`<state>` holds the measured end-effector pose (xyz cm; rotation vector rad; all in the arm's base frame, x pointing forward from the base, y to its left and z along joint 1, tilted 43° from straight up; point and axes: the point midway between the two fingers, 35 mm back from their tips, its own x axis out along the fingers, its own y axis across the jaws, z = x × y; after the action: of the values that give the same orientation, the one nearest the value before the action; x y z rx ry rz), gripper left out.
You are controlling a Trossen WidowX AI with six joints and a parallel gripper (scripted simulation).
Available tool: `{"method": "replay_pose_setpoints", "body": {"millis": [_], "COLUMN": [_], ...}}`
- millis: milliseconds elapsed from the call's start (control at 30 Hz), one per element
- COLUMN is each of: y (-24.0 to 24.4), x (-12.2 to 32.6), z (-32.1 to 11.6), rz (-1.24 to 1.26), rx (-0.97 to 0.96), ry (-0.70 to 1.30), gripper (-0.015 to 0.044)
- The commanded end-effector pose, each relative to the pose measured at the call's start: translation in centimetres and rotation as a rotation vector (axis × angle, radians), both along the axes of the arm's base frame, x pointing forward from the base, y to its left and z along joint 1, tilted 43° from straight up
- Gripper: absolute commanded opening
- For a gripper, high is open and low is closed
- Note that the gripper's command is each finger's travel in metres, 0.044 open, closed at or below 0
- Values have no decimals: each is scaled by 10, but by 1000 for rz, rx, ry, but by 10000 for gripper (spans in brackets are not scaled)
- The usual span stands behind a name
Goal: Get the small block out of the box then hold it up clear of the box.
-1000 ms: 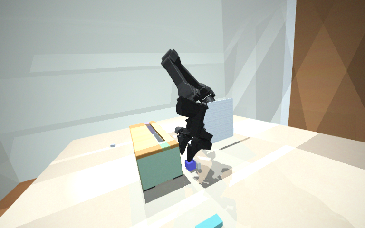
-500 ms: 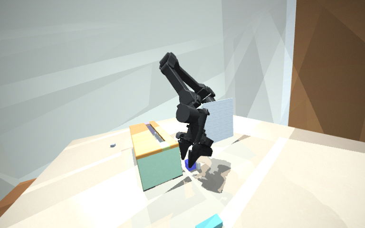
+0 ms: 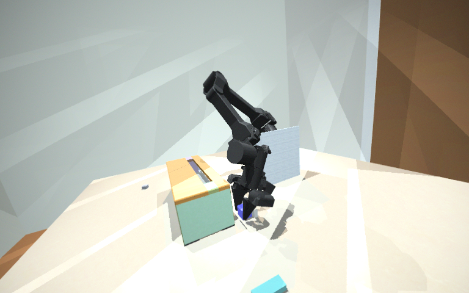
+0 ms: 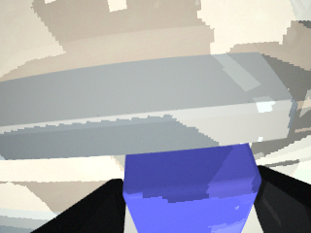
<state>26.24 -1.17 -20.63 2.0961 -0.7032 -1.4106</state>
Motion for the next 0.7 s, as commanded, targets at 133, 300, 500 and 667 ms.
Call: {"method": "replay_pose_setpoints", "body": {"millis": [133,300,500,667], "y": [-1,8,30,42], "x": [0,2,6,6], "z": [0,8,31,46], "rz": [3,3,2,0], "rx": [-7,-3,2,3], "ry": [0,0,-1,-2], "gripper": [88,0,0,0]}}
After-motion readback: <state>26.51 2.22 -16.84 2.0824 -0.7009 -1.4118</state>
